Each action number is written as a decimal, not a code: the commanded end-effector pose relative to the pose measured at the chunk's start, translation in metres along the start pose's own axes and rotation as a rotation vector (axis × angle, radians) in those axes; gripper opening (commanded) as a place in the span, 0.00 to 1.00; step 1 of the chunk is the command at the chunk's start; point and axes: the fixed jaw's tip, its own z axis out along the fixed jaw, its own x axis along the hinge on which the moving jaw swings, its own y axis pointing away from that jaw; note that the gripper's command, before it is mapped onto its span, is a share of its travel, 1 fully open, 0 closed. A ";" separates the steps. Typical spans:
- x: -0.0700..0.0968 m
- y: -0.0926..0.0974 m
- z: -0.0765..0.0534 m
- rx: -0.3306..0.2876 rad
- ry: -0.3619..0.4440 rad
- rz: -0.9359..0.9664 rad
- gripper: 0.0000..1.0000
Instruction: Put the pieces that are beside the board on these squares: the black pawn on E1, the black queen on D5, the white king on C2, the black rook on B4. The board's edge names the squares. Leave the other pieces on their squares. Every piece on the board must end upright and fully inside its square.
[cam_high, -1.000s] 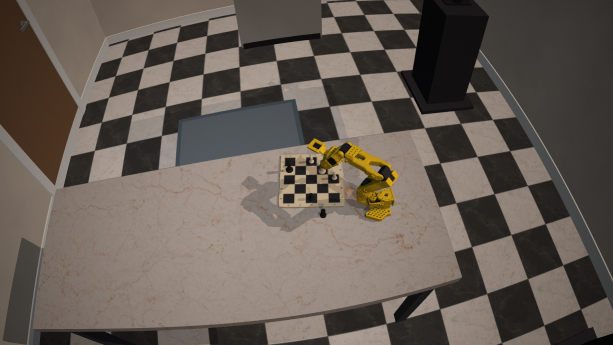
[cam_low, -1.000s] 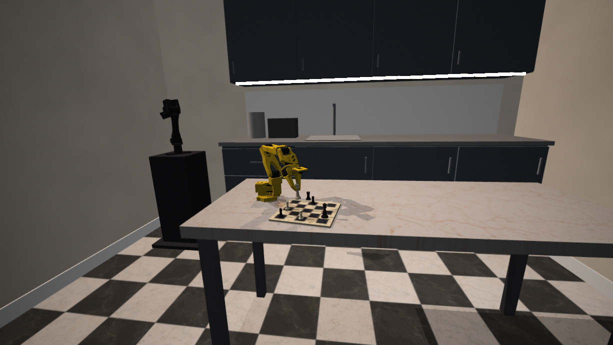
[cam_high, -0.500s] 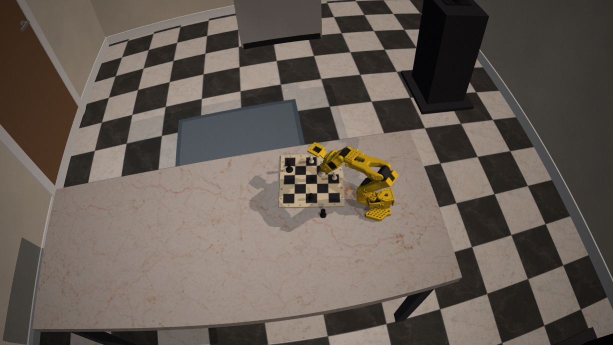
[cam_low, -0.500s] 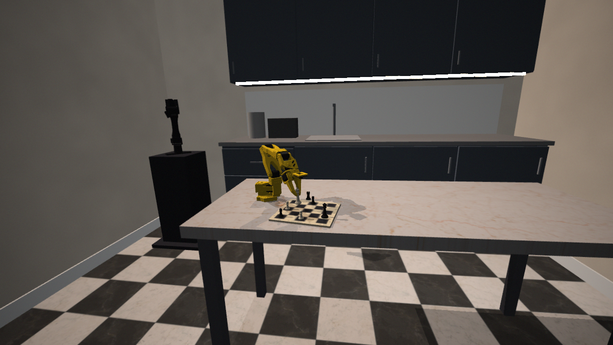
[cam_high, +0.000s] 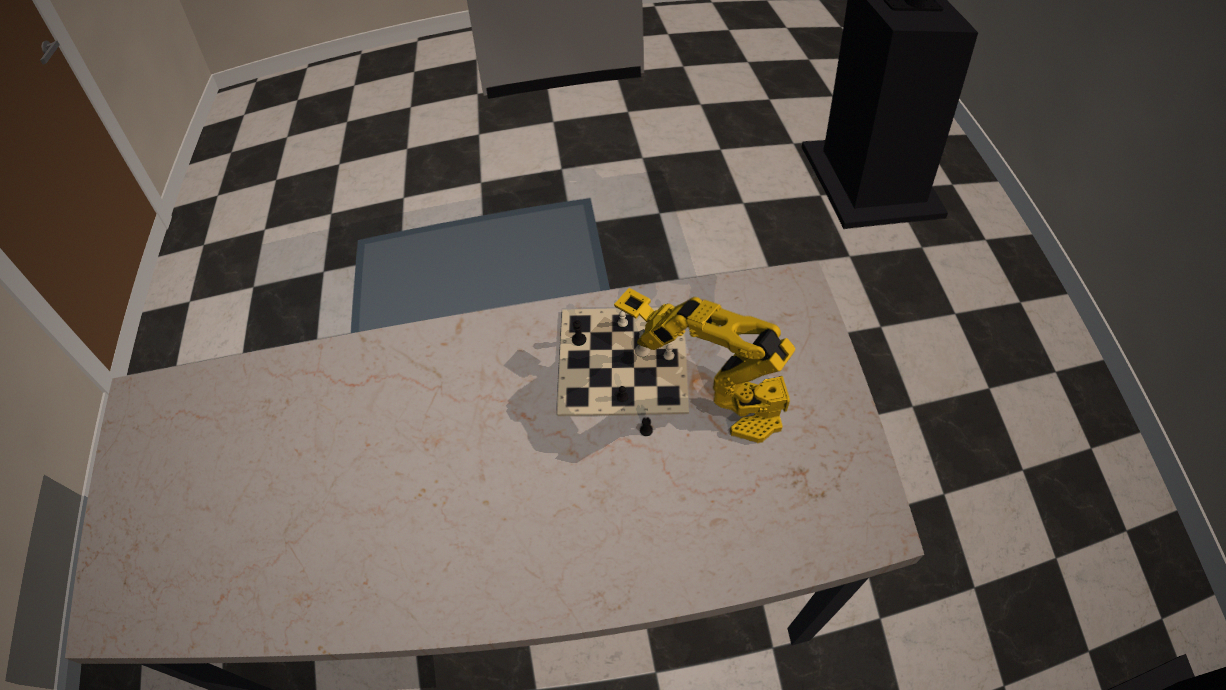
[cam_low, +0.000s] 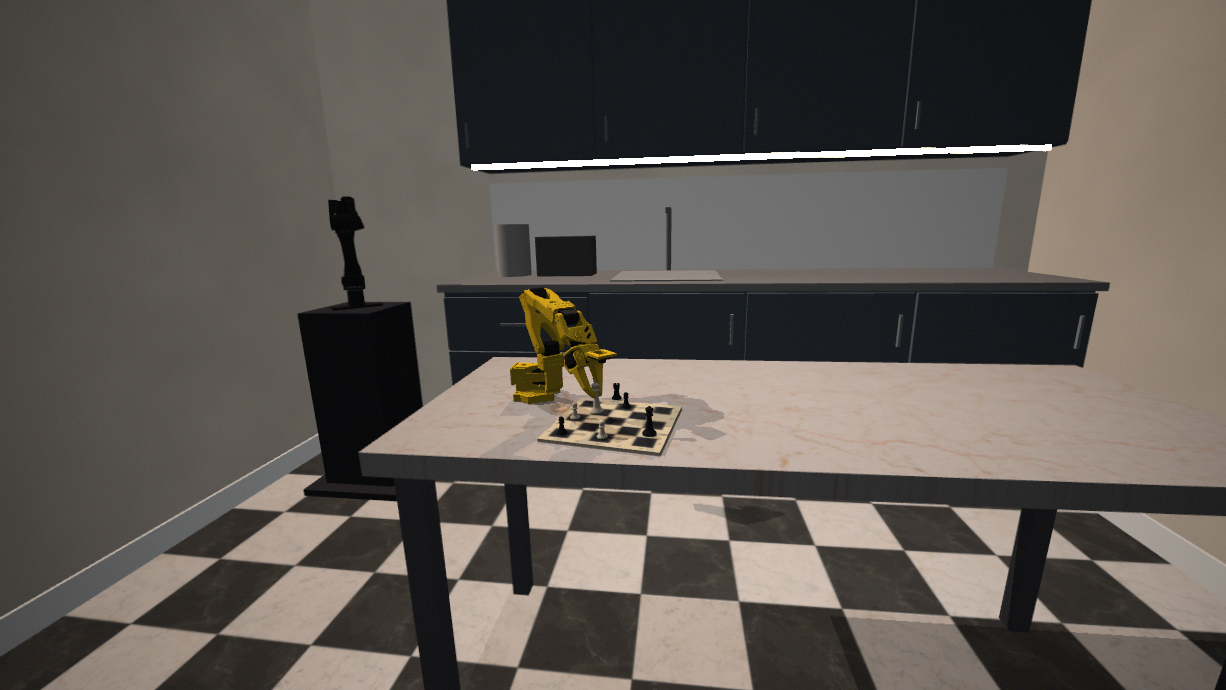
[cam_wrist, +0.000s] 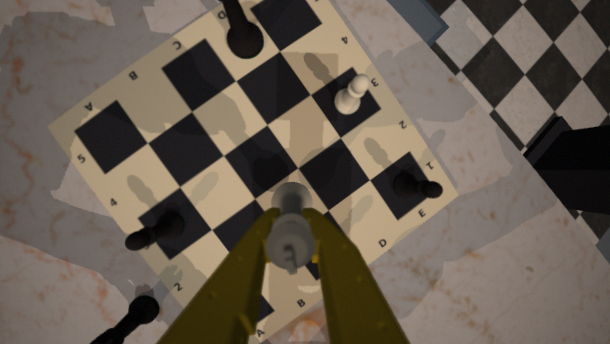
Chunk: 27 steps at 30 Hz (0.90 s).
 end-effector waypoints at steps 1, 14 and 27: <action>0.006 0.002 0.004 -0.005 0.024 -0.003 0.00; 0.014 0.002 0.006 -0.005 0.024 -0.004 0.00; 0.010 0.002 0.003 -0.005 0.024 -0.004 0.00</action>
